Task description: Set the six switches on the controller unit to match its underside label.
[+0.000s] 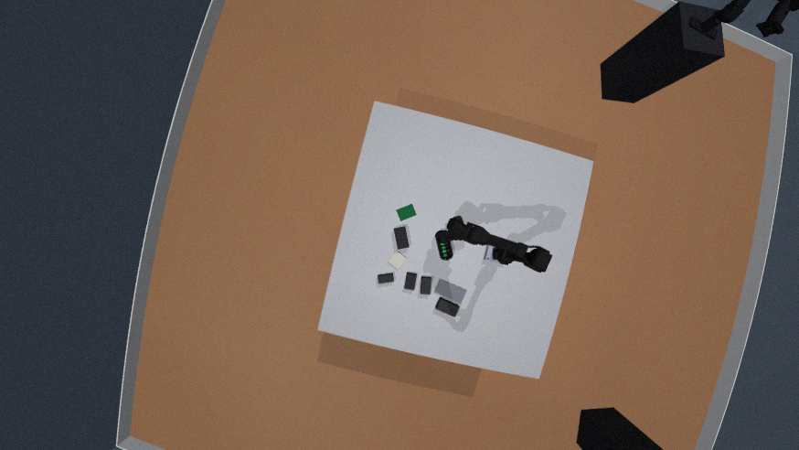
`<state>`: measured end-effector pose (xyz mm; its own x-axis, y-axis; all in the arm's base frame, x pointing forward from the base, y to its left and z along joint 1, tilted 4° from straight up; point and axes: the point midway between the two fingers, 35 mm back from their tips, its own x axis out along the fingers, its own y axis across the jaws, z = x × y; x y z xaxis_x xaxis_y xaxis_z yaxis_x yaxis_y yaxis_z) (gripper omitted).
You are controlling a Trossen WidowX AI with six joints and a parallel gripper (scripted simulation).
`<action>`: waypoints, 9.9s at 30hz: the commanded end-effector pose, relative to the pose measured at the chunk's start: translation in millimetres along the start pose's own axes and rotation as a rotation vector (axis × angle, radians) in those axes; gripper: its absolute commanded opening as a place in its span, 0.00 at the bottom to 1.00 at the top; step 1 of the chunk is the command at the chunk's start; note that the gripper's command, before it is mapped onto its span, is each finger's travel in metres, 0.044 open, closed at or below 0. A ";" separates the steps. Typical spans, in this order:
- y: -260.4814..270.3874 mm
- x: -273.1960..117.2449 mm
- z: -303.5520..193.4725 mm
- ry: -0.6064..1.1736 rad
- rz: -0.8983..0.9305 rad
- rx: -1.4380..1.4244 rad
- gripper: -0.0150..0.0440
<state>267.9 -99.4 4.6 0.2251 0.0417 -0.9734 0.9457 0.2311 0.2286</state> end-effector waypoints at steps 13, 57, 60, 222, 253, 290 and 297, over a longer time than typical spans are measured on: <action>0.9 -55.5 -0.6 0.002 0.012 -0.004 0.25; 70.4 -29.0 -103.2 0.025 -0.274 -0.100 0.25; 69.2 -25.6 -103.3 0.025 -0.274 -0.100 0.25; 87.9 -55.7 -2.8 0.016 -0.273 -0.100 0.25; 76.5 -16.4 -3.0 0.016 -0.273 -0.100 0.25; 74.9 -67.1 -52.0 0.020 -0.274 -0.096 0.25; 73.9 -66.9 -51.8 0.021 -0.271 -0.096 0.25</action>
<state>311.0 -34.8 86.0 -0.0440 -0.0188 -0.9989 0.9420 0.3323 -0.0477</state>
